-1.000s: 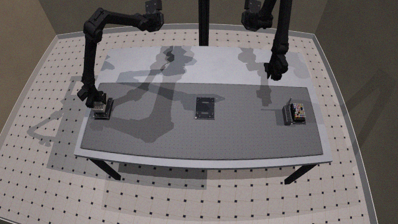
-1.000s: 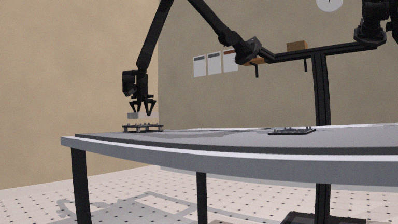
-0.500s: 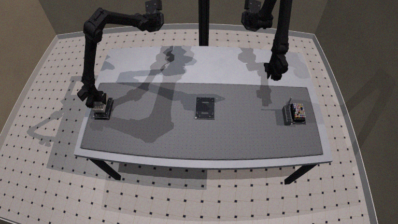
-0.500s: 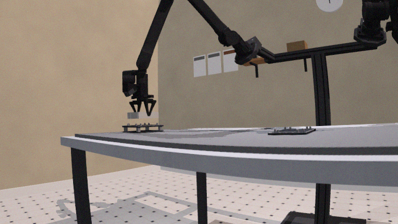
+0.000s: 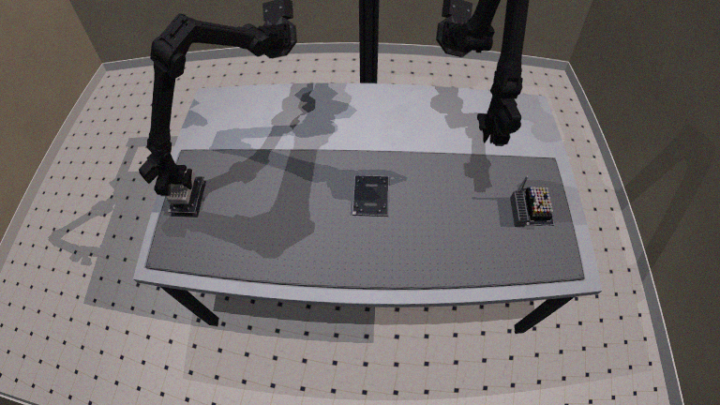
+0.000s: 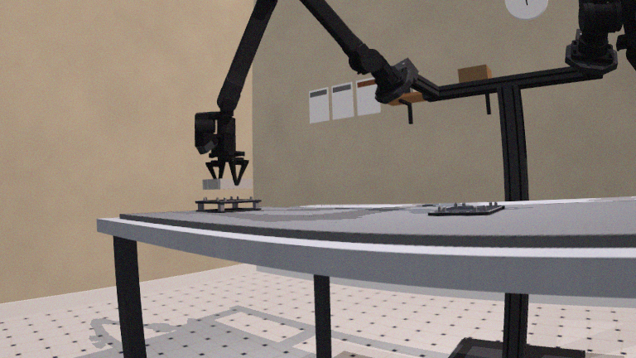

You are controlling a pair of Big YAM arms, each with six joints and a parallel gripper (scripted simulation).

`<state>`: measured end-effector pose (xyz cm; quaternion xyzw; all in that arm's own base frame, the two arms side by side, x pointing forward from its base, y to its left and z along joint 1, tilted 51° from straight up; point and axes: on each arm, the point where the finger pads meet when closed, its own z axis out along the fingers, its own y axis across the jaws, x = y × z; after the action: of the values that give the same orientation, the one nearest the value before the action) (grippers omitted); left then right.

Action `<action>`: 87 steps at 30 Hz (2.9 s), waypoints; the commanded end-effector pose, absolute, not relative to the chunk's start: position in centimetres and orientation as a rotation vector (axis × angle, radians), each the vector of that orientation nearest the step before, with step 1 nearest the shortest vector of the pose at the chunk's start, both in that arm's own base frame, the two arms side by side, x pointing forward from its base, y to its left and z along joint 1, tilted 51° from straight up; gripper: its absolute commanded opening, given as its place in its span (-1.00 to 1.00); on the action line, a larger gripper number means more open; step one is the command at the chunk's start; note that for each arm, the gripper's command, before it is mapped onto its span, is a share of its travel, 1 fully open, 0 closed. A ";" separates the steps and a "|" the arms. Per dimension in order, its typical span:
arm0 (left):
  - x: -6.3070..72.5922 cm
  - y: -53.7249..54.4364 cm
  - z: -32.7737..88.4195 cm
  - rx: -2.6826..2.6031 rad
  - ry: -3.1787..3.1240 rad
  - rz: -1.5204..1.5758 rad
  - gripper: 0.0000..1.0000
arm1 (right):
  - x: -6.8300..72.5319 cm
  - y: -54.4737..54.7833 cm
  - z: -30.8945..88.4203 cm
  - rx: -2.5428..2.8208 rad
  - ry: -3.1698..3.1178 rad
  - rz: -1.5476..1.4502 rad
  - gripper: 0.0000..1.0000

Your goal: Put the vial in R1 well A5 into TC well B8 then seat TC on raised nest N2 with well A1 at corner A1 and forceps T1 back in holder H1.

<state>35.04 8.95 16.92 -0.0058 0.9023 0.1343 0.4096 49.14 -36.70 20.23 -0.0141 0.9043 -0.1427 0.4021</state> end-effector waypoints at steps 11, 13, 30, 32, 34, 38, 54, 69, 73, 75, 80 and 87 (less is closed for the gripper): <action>35.3 9.1 17.6 -0.032 2.258 0.337 -0.54 | 49.9 -36.2 23.2 -0.046 2.233 -0.391 -1.00; 35.3 9.1 17.6 -0.032 2.258 0.337 -0.54 | 49.8 -36.6 23.1 -0.038 2.235 -0.393 -1.00; 35.3 9.1 17.6 -0.032 2.258 0.337 -0.54 | 49.4 -36.5 19.8 -0.026 2.280 -0.357 -1.00; 35.3 9.1 17.6 -0.032 2.258 0.337 -0.54 | 49.4 -36.5 20.0 -0.027 2.276 -0.360 -1.00; 35.3 9.1 17.6 -0.032 2.258 0.337 -0.54 | 49.3 -36.6 20.0 -0.027 2.275 -0.362 -1.00; 35.3 9.1 17.6 -0.032 2.258 0.337 -0.54 | 49.4 -36.9 21.0 -0.037 2.263 -0.379 -1.00; 35.3 9.1 17.6 -0.032 2.258 0.337 -0.54 | 49.3 -36.9 21.0 -0.037 2.263 -0.379 -1.00; 35.3 9.1 17.6 -0.032 2.258 0.337 -0.54 | 49.3 -36.9 20.9 -0.037 2.263 -0.379 -1.00; 35.3 9.1 17.6 -0.032 2.258 0.337 -0.54 | 48.6 -37.2 19.9 -0.019 2.279 -0.369 -1.00; 35.3 9.1 17.6 -0.032 2.258 0.337 -0.54 | 49.3 -36.9 20.9 -0.037 2.263 -0.379 -1.00; 35.3 9.1 17.6 -0.032 2.258 0.337 -0.54 | 48.6 -37.4 20.1 -0.019 2.276 -0.374 -1.00; 35.3 9.1 17.6 -0.032 2.258 0.337 -0.54 | 48.6 -37.4 19.9 -0.020 2.277 -0.374 -1.00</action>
<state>35.04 8.95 16.92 -0.0058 0.9023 0.1343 0.4096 49.23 -36.62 20.09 -0.0152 0.9022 -0.1454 0.4057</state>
